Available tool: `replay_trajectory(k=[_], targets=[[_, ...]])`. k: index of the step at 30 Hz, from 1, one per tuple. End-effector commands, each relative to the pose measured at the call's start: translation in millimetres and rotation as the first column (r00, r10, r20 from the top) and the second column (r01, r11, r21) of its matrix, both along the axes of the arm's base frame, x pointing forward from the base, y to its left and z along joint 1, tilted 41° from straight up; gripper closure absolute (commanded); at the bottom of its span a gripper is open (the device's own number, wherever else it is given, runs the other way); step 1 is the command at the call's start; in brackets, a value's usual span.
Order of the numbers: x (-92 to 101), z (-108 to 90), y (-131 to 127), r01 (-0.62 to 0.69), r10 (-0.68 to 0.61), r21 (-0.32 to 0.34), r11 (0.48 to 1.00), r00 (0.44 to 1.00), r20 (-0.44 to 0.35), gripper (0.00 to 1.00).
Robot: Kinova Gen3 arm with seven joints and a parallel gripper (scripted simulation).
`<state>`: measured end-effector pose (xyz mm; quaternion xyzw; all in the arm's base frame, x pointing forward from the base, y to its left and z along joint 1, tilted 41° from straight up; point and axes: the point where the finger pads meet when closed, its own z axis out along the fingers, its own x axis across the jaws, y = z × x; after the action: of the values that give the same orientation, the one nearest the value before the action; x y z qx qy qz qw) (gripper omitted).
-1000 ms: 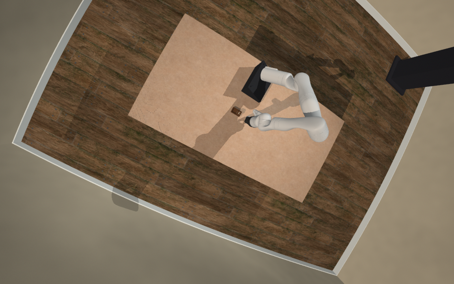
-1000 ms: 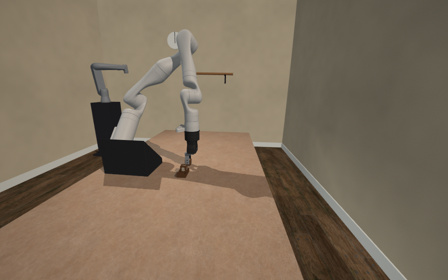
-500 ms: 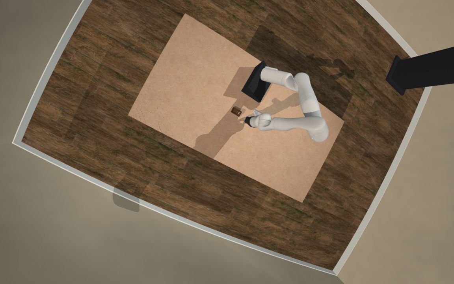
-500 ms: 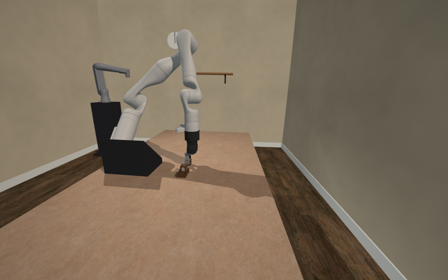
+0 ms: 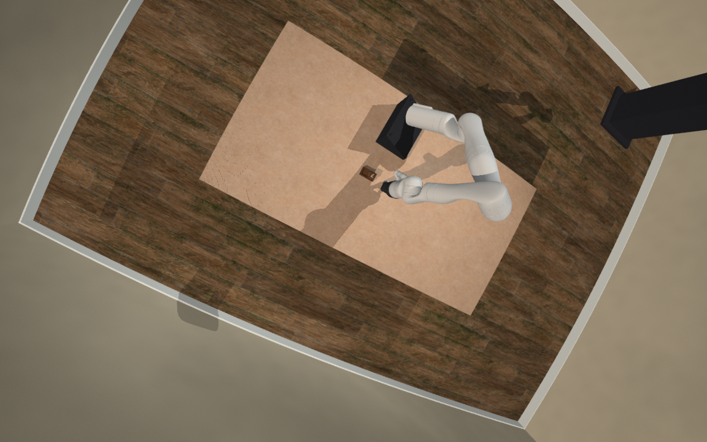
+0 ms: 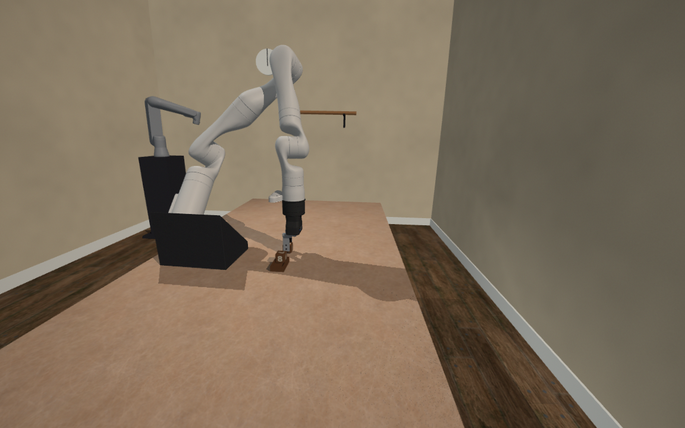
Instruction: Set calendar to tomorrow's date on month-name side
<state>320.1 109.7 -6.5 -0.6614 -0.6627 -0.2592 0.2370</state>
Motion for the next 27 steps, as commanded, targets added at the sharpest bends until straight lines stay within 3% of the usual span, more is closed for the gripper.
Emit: replay_trajectory(k=[1,27], targets=[[0.3,-0.2,-0.1,0.001,-0.001,0.000,1.000,1.000,0.001,0.43],[0.4,-2.6,1.9,0.001,-0.001,0.000,1.000,1.000,0.000,0.43]])
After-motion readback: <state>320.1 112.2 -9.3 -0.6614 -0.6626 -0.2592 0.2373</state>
